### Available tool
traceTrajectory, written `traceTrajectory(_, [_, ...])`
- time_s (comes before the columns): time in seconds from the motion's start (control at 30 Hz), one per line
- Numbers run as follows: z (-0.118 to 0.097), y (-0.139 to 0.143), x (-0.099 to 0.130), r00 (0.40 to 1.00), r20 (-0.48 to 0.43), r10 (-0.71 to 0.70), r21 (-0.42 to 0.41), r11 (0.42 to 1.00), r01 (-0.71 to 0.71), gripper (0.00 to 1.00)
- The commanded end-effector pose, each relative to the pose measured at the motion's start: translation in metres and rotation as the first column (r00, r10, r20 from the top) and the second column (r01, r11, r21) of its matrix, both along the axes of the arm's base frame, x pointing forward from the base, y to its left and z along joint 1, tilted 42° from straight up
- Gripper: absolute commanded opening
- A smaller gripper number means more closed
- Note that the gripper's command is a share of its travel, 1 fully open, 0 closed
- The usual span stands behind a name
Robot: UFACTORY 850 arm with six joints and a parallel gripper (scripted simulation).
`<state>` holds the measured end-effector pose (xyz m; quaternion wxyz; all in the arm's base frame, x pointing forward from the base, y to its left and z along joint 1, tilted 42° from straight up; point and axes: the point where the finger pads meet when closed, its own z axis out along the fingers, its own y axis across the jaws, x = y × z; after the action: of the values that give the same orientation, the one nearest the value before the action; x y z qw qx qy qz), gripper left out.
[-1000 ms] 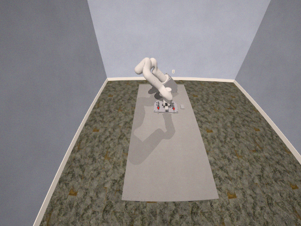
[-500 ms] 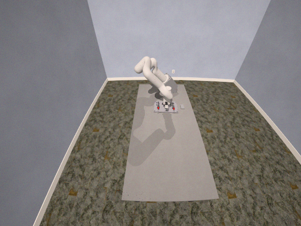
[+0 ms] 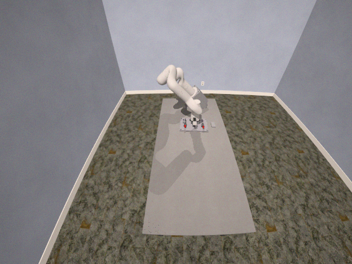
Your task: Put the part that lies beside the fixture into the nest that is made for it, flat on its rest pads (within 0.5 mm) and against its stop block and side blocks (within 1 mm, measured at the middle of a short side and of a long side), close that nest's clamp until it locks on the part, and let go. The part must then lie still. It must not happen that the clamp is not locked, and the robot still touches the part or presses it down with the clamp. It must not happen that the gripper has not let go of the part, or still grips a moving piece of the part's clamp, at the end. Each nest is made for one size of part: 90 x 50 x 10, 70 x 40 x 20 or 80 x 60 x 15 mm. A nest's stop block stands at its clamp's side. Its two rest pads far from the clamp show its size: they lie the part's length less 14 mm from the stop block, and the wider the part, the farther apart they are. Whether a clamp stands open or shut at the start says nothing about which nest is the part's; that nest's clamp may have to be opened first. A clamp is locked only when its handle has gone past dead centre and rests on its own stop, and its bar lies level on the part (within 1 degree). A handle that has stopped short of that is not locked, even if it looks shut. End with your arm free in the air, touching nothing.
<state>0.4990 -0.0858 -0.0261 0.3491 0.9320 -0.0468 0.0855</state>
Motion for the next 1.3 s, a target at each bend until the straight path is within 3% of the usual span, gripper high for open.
traceTrajectory(0.0, [0.000, 0.001, -0.004, 1.000, 0.000, 0.000, 0.001, 1.000, 0.000, 0.00])
traceTrajectory(1.27, [-0.002, 0.003, -0.019, 1.000, 0.000, 0.000, 0.001, 1.000, 0.000, 0.00])
